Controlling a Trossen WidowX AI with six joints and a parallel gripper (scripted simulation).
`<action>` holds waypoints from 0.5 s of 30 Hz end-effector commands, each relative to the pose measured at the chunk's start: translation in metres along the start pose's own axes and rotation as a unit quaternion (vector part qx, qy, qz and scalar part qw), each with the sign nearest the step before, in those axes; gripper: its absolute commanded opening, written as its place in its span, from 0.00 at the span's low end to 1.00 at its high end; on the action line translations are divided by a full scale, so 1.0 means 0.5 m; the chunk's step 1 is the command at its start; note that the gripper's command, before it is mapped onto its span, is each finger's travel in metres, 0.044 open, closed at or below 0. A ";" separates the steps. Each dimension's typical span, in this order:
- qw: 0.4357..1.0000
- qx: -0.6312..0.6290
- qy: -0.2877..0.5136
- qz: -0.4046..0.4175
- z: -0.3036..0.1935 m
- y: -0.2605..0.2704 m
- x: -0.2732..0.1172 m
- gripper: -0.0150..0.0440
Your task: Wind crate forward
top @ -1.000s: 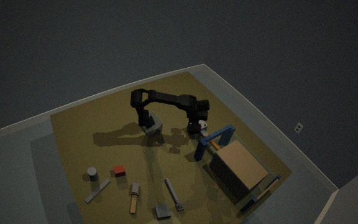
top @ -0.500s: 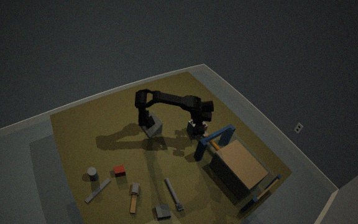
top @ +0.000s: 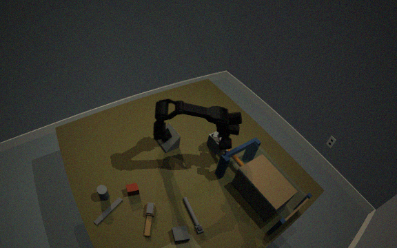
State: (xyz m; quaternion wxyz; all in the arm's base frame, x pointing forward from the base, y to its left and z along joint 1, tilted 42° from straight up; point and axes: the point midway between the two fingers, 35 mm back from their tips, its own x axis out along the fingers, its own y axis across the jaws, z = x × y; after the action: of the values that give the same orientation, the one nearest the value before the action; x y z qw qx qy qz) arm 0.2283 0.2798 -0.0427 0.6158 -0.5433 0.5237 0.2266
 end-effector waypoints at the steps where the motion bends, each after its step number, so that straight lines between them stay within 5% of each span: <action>1: 1.000 0.004 -0.006 0.002 0.021 0.007 0.013 0.25; 15: 1.000 0.004 -0.007 0.002 0.059 0.027 0.029 0.25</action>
State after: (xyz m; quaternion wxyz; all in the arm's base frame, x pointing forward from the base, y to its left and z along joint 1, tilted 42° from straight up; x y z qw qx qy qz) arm 0.2338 0.2992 -0.0574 0.6172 -0.5443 0.5215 0.2256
